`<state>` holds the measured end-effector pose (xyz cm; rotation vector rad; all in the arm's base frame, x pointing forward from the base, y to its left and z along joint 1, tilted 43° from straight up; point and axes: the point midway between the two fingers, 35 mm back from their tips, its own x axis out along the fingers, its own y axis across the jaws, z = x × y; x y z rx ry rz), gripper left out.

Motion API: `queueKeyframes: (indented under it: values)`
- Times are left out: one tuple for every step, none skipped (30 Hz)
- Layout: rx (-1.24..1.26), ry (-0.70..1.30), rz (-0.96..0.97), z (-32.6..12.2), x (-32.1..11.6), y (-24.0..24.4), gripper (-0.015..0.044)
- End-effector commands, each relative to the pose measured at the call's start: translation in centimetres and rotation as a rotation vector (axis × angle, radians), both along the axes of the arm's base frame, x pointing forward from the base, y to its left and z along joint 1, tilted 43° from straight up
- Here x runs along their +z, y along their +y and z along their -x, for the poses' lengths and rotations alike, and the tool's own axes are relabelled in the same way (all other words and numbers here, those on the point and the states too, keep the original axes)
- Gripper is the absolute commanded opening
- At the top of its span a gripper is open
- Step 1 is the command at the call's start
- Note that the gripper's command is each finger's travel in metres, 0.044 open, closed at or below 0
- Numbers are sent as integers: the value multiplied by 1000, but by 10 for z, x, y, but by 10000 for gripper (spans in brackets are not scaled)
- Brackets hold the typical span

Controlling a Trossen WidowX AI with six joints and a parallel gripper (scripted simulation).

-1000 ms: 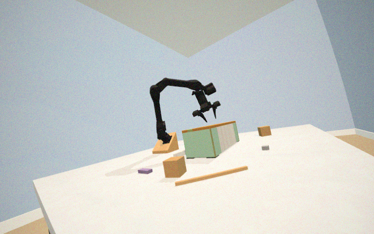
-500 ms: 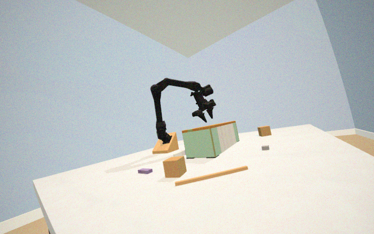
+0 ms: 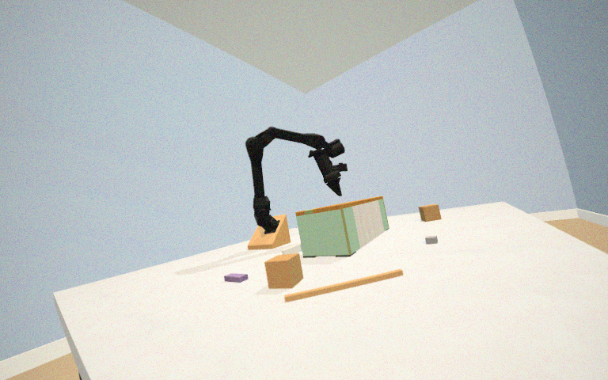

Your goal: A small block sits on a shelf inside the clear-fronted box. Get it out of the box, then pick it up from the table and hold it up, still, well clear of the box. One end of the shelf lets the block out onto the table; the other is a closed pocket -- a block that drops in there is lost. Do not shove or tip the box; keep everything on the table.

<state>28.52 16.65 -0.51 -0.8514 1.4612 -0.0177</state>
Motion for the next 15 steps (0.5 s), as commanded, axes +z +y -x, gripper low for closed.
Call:
queueKeyframes:
  values:
    - [795, 439, 282, 10, -11, 5, 285]
    - [847, 471, 300, 10, -11, 5, 285]
    - [899, 504, 319, 11, -11, 6, 285]
    - [952, 538, 338, 11, -12, 6, 285]
    - [1004, 571, 358, 11, -12, 6, 285]
    - [1056, 606, 377, 12, -12, 7, 285]
    - [1107, 640, 397, 12, -12, 7, 285]
    - [1158, 675, 417, 13, -12, 8, 285]
    - [1209, 710, 436, 13, -13, 8, 285]
    - [1259, 746, 456, 13, -13, 8, 285]
    - [1311, 783, 482, 14, -13, 9, 285]
    - [1361, 820, 502, 14, -13, 9, 285]
    - [1411, 857, 522, 15, -13, 10, 285]
    - [1460, 895, 542, 15, -14, 10, 285]
    - [1508, 933, 561, 15, -14, 11, 285]
